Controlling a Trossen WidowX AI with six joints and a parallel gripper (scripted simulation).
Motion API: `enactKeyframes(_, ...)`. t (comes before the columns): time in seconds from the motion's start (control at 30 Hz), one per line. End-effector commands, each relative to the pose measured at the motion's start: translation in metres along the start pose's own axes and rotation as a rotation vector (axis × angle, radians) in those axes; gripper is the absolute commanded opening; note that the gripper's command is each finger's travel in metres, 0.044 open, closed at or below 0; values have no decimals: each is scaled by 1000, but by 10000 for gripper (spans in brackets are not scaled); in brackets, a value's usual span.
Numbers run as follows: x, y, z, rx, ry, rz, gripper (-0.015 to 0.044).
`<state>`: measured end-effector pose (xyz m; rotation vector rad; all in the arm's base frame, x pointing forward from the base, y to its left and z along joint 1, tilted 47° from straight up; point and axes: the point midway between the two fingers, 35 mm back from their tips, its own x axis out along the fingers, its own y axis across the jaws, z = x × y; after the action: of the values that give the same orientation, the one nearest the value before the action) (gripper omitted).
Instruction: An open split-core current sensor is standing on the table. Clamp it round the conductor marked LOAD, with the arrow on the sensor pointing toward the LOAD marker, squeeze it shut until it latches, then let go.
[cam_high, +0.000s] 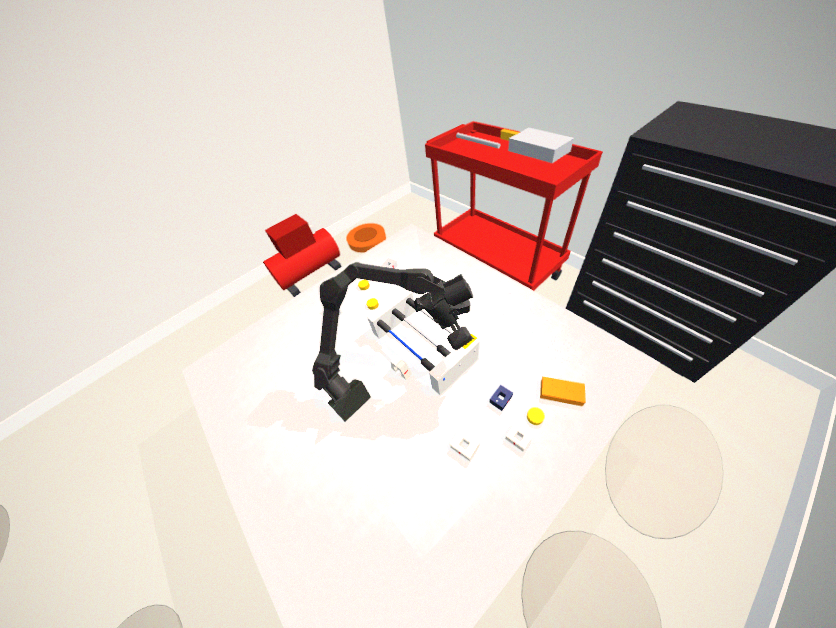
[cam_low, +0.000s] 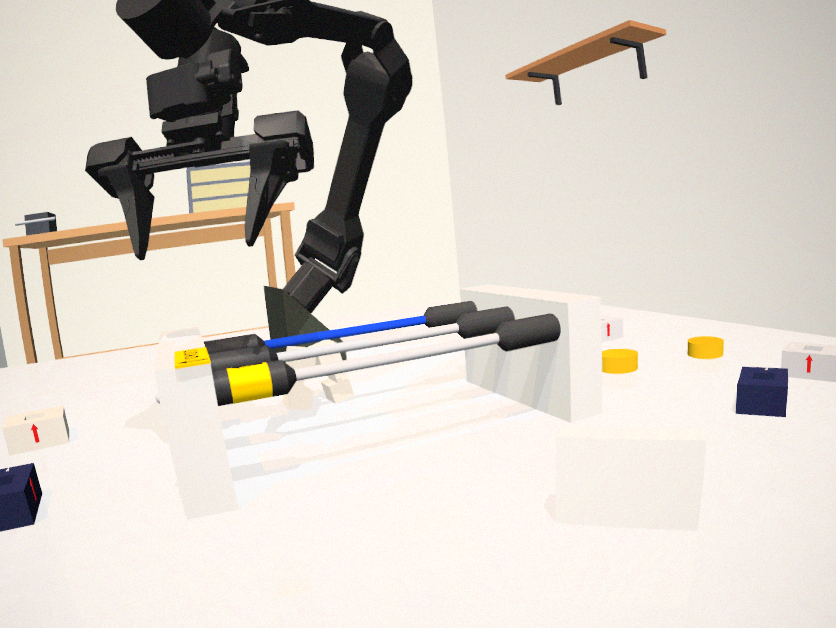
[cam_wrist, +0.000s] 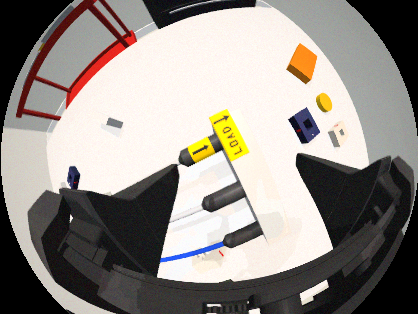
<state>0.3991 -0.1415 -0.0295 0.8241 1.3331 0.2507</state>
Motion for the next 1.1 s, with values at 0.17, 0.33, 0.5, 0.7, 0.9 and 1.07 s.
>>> enactKeyframes(0.17, -5, 23, -91, -206, 186, 15, 440)
enactKeyframes(0.33, -11, 41, -168, -373, 331, 67, 440)
enactKeyframes(0.5, -15, 50, -207, -454, 399, 106, 440)
enactKeyframes(0.7, -14, 50, -207, -454, 399, 106, 440)
enactKeyframes(0.9, -5, 50, -210, -454, 398, 106, 440)
enactKeyframes(1.07, 3, 50, -213, -454, 398, 105, 440)
